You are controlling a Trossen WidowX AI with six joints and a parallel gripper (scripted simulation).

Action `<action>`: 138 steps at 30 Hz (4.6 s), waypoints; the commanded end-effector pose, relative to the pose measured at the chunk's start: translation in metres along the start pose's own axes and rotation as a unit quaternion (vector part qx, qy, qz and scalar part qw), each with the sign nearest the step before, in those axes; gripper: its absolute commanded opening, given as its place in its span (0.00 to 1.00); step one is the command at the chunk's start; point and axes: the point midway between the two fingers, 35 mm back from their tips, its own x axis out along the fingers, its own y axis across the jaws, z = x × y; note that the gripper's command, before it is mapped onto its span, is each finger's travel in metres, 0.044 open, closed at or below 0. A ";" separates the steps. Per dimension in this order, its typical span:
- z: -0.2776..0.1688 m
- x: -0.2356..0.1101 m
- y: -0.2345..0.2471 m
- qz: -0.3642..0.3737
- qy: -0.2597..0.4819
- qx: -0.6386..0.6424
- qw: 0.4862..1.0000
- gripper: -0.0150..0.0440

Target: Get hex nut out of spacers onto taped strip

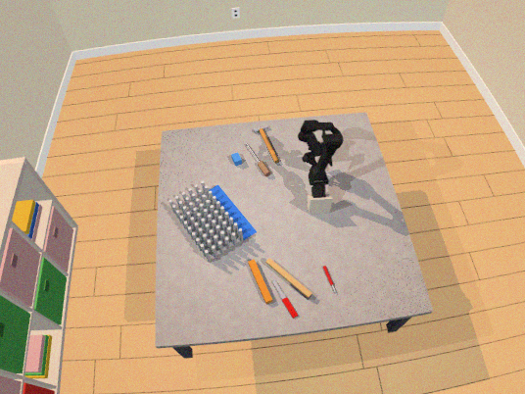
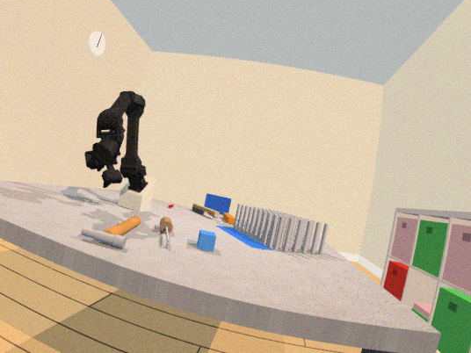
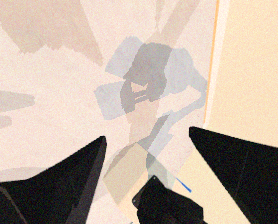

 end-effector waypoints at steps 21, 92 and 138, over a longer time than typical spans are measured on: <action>-0.067 -0.027 0.164 0.238 -0.066 -0.451 0.857 1.00; -0.348 -0.159 0.252 0.510 -0.409 -0.727 0.210 1.00; -0.119 -0.164 0.222 -0.396 -0.468 -0.718 -0.329 1.00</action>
